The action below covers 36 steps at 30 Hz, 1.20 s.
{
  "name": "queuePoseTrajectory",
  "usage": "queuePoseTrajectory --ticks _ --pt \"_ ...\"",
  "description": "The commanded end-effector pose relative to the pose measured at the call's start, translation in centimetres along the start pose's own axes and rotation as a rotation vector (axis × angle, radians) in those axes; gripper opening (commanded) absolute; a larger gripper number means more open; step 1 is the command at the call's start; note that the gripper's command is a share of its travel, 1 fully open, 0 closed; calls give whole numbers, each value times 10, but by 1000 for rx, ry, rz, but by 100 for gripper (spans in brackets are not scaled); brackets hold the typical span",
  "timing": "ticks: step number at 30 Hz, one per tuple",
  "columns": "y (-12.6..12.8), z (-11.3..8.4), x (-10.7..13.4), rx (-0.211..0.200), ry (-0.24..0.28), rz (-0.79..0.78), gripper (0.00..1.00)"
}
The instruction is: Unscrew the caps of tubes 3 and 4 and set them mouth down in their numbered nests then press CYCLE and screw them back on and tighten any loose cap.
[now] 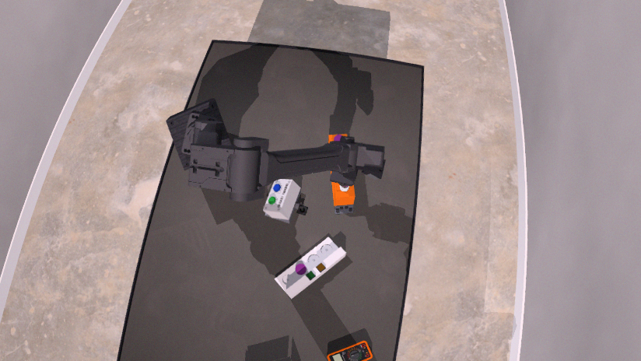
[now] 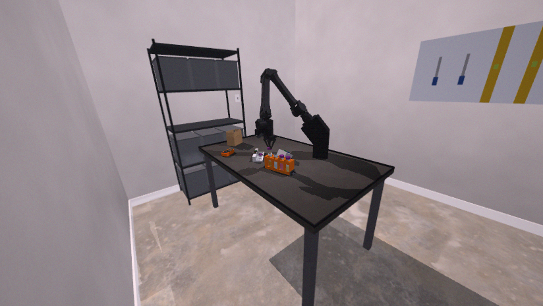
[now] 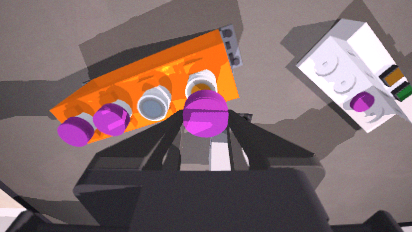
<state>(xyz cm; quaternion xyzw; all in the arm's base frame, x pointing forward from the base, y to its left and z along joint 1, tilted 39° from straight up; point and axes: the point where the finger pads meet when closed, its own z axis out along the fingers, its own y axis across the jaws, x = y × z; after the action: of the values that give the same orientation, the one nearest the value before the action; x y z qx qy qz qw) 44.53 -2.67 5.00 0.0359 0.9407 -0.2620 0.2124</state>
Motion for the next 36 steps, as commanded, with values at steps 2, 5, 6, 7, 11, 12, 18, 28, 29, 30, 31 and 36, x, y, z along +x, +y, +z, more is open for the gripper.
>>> queuePoseTrajectory --ticks 2,5,6,7,11,12,18,28,29,30,31,36 --pt "-36 0 14 16 22 286 0" --pt "-52 0 14 13 1 464 0" --pt "-60 -1 16 13 1 515 0" --pt "-60 -1 16 14 0 548 0" --pt "-91 -2 27 15 -2 646 0" --pt "-91 -2 27 15 -2 646 0" --pt "-131 -3 39 18 -4 622 0" --pt "-209 -6 70 21 17 610 0" --pt "-209 -6 70 21 17 610 0" --pt "-209 -6 70 21 17 610 0" --pt "-216 -6 72 21 16 610 0" --pt "-268 -14 68 30 -18 618 0"
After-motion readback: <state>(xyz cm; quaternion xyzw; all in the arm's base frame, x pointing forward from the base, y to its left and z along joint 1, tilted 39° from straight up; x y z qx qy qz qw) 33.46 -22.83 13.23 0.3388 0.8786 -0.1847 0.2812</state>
